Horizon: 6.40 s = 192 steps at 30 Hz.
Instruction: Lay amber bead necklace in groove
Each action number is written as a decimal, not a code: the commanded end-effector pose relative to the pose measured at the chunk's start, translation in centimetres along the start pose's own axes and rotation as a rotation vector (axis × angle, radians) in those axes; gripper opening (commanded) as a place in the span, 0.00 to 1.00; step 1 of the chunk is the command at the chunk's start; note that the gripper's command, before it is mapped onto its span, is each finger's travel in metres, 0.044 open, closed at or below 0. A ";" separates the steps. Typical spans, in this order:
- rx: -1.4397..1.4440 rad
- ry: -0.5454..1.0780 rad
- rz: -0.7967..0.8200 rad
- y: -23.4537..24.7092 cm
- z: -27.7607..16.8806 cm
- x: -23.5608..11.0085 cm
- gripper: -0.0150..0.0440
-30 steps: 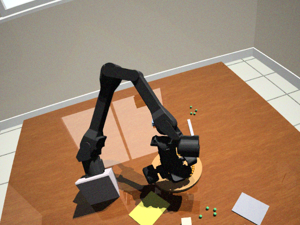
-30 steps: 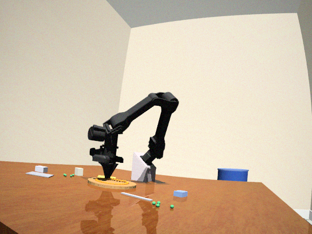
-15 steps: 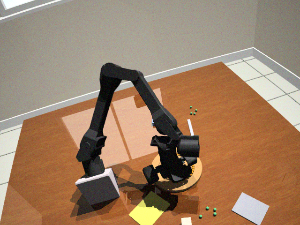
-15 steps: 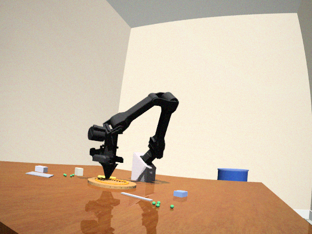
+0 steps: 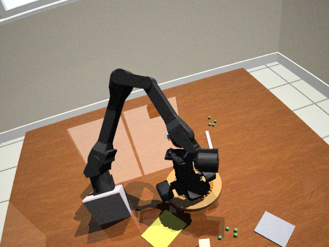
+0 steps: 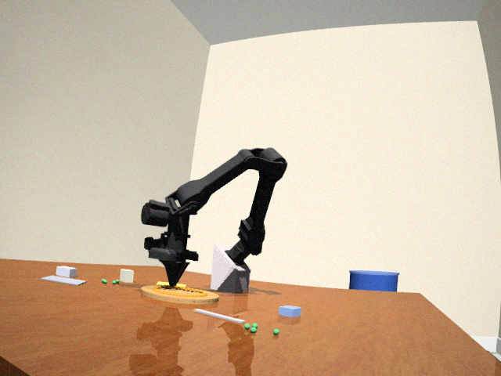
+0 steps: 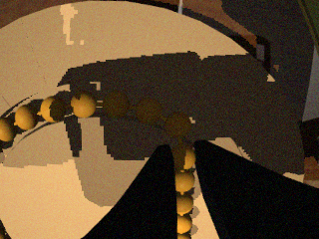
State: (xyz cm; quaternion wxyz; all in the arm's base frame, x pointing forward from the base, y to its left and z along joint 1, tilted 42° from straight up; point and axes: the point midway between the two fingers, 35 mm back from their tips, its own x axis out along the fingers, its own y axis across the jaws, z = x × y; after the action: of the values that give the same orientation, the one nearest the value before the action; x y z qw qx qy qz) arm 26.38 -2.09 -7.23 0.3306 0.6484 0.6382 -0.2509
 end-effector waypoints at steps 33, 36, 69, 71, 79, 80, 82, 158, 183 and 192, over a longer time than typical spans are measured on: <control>-0.004 0.002 0.004 -0.9 0.4 0.2 0.70; -0.004 0.002 0.004 -0.9 0.4 0.1 0.83; -0.921 0.001 0.001 -0.2 -2.8 -1.6 0.56; -1.138 0.001 0.001 -0.1 -3.6 -1.9 0.47; -1.925 0.002 0.003 0.1 -6.6 -2.8 0.46; -1.988 0.002 0.004 0.1 -6.9 -2.9 0.46; -2.106 0.002 0.004 0.1 -7.3 -3.0 0.46; -2.715 0.000 0.003 0.1 -9.2 0.2 0.25; -2.715 0.000 0.003 0.1 -9.2 0.2 0.25; -2.715 0.000 0.003 0.1 -9.2 0.2 0.25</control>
State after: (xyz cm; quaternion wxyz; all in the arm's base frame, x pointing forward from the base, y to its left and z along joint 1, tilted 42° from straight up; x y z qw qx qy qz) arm 25.57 4.94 -1.35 0.7043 -0.1848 0.3797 0.5707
